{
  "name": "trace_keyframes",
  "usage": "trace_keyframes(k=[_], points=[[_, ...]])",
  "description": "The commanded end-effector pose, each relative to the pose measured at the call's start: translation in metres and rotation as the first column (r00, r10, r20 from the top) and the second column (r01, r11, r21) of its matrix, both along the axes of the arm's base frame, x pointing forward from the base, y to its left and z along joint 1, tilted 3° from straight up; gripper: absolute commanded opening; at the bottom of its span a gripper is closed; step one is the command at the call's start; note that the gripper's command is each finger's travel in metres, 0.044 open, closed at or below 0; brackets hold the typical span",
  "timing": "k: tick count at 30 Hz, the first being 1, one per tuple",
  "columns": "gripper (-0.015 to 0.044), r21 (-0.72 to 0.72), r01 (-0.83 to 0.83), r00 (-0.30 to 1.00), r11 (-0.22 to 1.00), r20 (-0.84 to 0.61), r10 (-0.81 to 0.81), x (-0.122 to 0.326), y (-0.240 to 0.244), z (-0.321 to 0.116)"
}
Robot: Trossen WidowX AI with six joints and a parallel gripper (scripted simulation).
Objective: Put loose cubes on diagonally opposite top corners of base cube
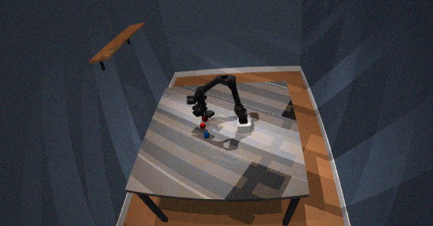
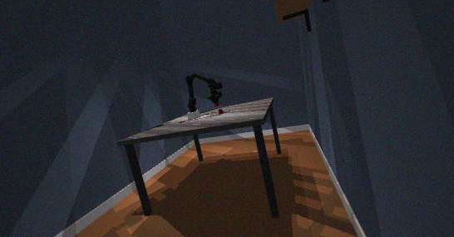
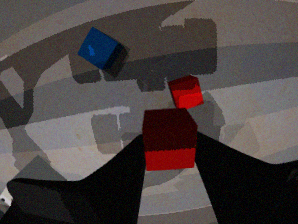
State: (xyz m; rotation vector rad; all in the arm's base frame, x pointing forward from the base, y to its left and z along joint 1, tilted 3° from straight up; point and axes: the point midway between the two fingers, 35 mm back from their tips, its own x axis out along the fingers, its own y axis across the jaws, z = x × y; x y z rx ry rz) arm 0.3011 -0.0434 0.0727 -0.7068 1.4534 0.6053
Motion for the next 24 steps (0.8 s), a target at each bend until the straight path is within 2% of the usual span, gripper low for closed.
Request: trace_keyframes(k=[1, 24], points=[[0.0105, -0.001, -0.011, 1.000, 1.000, -0.008, 0.011, -0.002, 0.011, -0.005], [0.0105, 0.001, -0.090, 0.996, 0.996, -0.013, 0.090, -0.009, 0.082, -0.025]])
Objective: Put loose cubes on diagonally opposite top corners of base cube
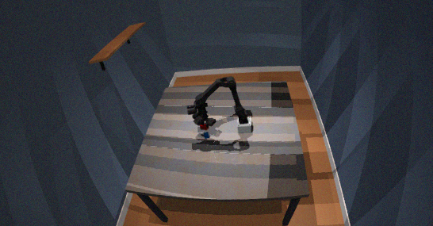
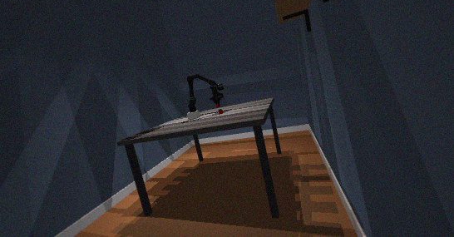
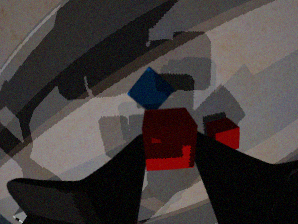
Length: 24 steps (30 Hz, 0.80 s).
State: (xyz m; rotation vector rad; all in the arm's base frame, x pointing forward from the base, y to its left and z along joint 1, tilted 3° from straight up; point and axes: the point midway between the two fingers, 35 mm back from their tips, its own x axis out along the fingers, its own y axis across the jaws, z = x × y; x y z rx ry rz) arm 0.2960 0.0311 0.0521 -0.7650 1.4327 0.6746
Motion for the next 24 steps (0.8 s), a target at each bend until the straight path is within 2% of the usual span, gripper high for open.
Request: trace_keyframes(k=[1, 12, 24], points=[[0.0105, -0.004, -0.011, 1.000, 1.000, -0.007, 0.011, -0.004, 0.010, -0.005], [0.0105, -0.004, -0.013, 1.000, 1.000, -0.007, 0.013, -0.005, 0.011, -0.006], [0.0105, -0.004, -0.011, 1.000, 1.000, -0.008, 0.011, -0.004, 0.010, -0.032]])
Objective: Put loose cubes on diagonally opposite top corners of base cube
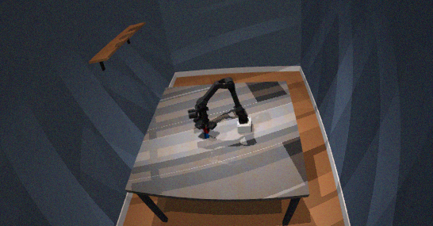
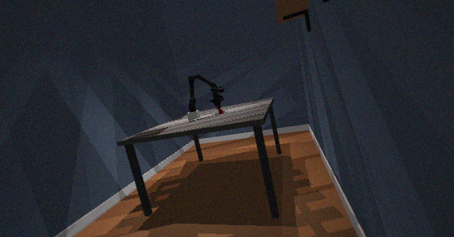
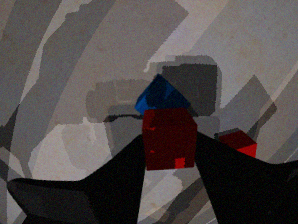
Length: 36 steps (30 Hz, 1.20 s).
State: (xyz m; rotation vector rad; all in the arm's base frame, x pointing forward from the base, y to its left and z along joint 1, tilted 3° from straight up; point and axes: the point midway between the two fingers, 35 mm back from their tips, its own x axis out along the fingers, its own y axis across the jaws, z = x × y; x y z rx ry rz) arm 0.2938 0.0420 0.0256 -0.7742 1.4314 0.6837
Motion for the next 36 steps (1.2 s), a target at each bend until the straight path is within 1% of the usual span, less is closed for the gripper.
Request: trace_keyframes(k=[1, 25, 29, 36], points=[[0.0105, -0.003, 0.001, 1.000, 1.000, -0.006, -0.001, -0.0020, -0.0011, -0.0055], [0.0105, -0.003, 0.000, 1.000, 1.000, -0.006, 0.000, -0.0021, -0.0012, -0.0070], [0.0205, -0.003, 0.000, 1.000, 1.000, -0.006, 0.000, -0.0021, -0.0012, -0.0070], [0.0205, -0.001, 0.001, 1.000, 1.000, -0.005, -0.001, -0.0020, -0.0005, -0.0010]])
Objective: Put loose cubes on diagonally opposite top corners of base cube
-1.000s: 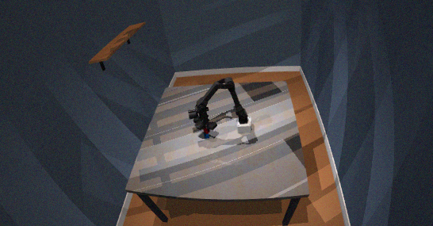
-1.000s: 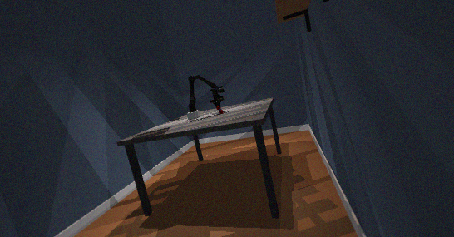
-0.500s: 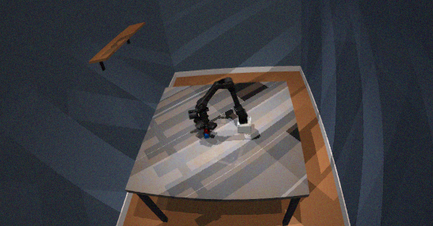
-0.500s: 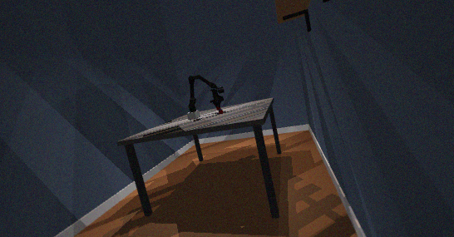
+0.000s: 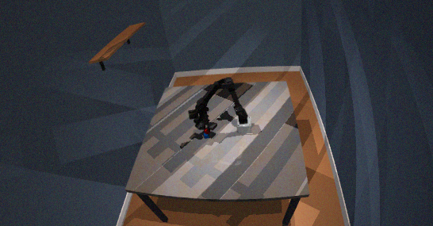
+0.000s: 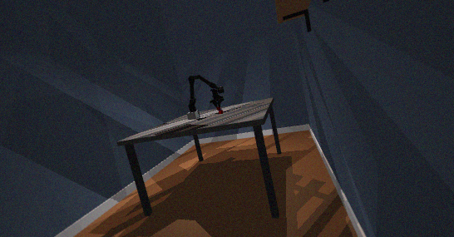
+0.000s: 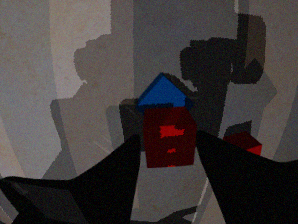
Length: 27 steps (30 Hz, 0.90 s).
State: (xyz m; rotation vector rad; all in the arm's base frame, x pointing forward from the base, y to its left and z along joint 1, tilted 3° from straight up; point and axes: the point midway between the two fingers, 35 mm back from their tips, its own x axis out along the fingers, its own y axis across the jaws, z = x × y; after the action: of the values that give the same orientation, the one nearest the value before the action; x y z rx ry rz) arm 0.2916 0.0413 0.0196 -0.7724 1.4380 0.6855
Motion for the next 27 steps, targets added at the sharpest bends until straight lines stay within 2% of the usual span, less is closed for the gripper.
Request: trace_keyframes(k=[1, 18, 19, 21, 27], points=[[0.0205, 0.000, 0.000, 1.000, 1.000, 0.001, 0.000, 0.000, 0.000, 0.007], [0.0205, 0.000, 0.000, 1.000, 1.000, 0.001, 0.000, 0.000, 0.002, 0.030], [0.0231, -0.001, -0.005, 1.000, 1.000, -0.003, 0.005, -0.001, 0.000, 0.028], [0.0265, -0.002, -0.022, 1.000, 1.000, -0.003, 0.022, 0.005, -0.009, 0.033], [0.0265, -0.010, -0.104, 0.995, 0.995, -0.003, 0.104, 0.030, -0.056, 0.059]])
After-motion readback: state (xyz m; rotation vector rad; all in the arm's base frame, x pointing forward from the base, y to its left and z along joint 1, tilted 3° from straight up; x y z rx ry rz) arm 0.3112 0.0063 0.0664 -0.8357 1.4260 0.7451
